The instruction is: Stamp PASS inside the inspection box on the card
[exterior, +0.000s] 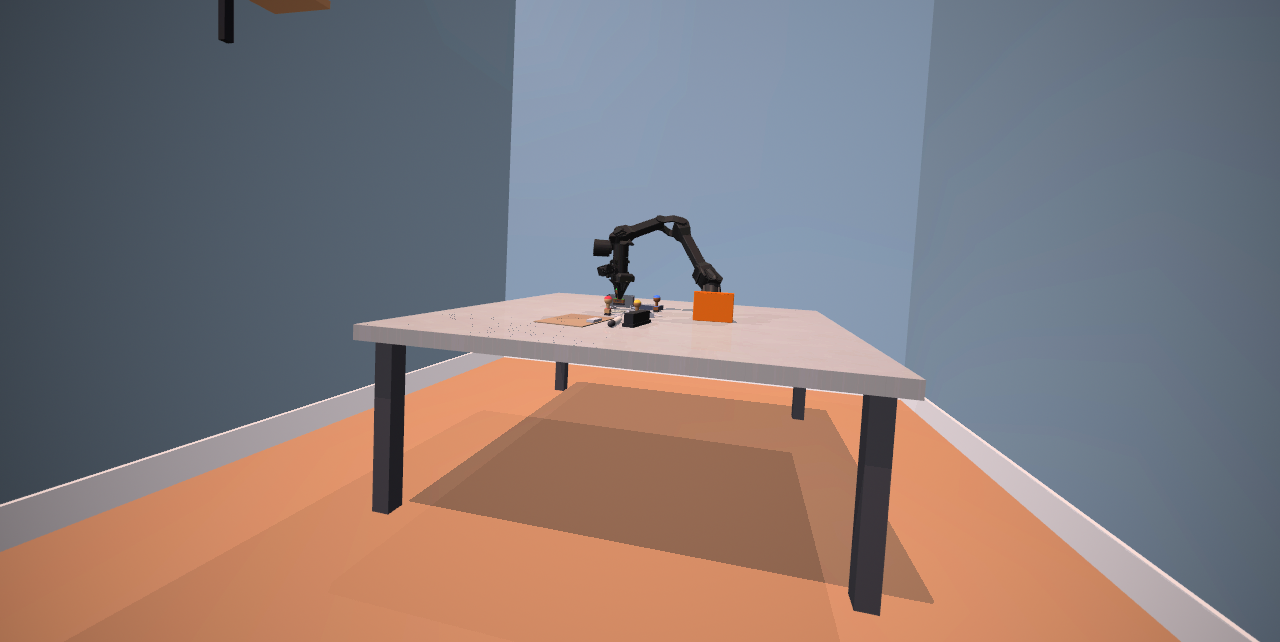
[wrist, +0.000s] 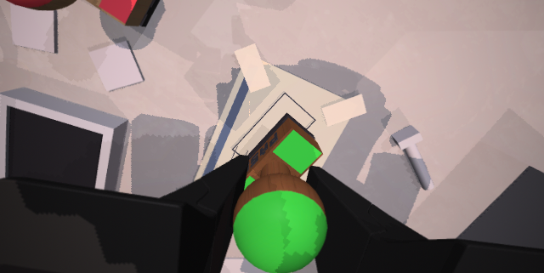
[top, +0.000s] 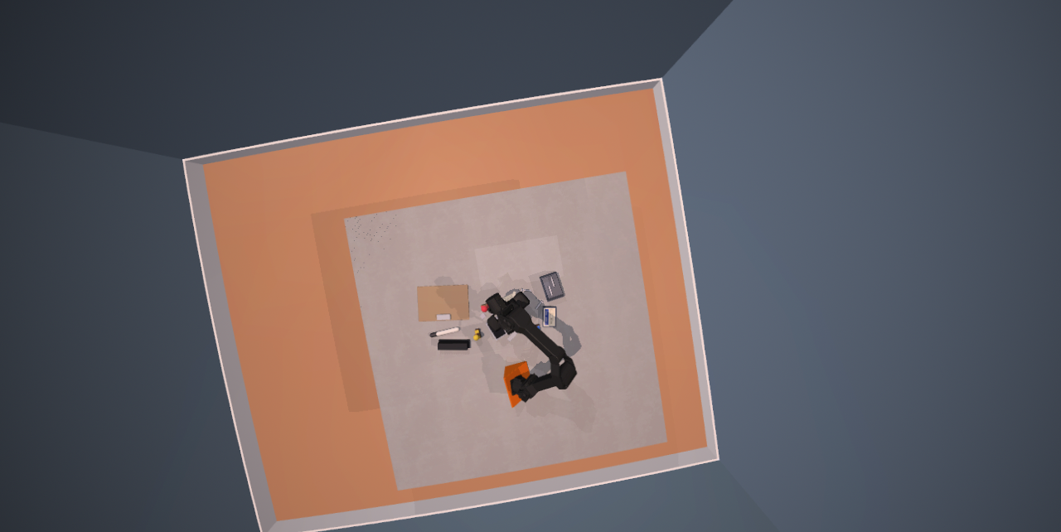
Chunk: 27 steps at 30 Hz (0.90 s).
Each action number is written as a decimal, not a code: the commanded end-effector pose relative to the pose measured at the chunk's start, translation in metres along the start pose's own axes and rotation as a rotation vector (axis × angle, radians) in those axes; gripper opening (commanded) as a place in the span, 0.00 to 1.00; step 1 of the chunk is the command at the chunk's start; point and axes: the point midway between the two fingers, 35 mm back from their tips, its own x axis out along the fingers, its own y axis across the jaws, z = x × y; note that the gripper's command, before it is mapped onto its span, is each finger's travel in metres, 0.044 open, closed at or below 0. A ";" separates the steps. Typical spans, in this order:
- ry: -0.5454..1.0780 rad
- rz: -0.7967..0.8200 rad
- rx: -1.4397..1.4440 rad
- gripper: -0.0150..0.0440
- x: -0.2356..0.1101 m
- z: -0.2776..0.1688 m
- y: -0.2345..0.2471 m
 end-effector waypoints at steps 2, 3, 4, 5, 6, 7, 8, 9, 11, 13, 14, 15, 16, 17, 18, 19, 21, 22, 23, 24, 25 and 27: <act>-0.004 0.003 0.007 0.25 -0.009 0.001 -0.001; -0.004 0.003 0.007 0.25 -0.011 0.001 -0.001; -0.004 0.003 0.007 0.25 -0.012 0.001 -0.001; -0.004 0.003 0.007 0.25 -0.014 0.001 -0.001; -0.004 0.003 0.007 0.25 -0.015 0.001 -0.001; -0.004 0.003 0.007 0.25 -0.017 0.001 -0.001; -0.004 0.003 0.007 0.25 -0.019 0.001 -0.001; -0.004 0.003 0.007 0.25 -0.020 0.001 -0.001; -0.004 0.003 0.007 0.25 -0.023 0.001 -0.001; -0.003 0.004 0.007 0.25 -0.027 0.001 -0.002; -0.003 0.004 0.007 0.25 -0.028 0.001 -0.002; -0.003 0.004 0.007 0.25 -0.030 0.001 -0.002; -0.003 0.003 0.007 0.25 -0.032 0.000 -0.002; -0.003 0.003 0.007 0.25 -0.033 0.000 -0.002; -0.003 0.003 0.007 0.25 -0.035 0.000 -0.002; -0.003 0.003 0.007 0.25 -0.037 0.000 -0.002; -0.003 0.003 0.007 0.25 -0.040 0.000 -0.002; -0.003 0.003 0.007 0.25 -0.041 0.000 -0.002; -0.003 0.003 0.007 0.25 -0.043 -0.001 -0.002; -0.003 0.003 0.007 0.25 -0.044 -0.001 -0.002; -0.003 0.003 0.007 0.25 -0.044 -0.001 -0.003; -0.004 0.005 0.007 0.25 -0.043 -0.005 -0.013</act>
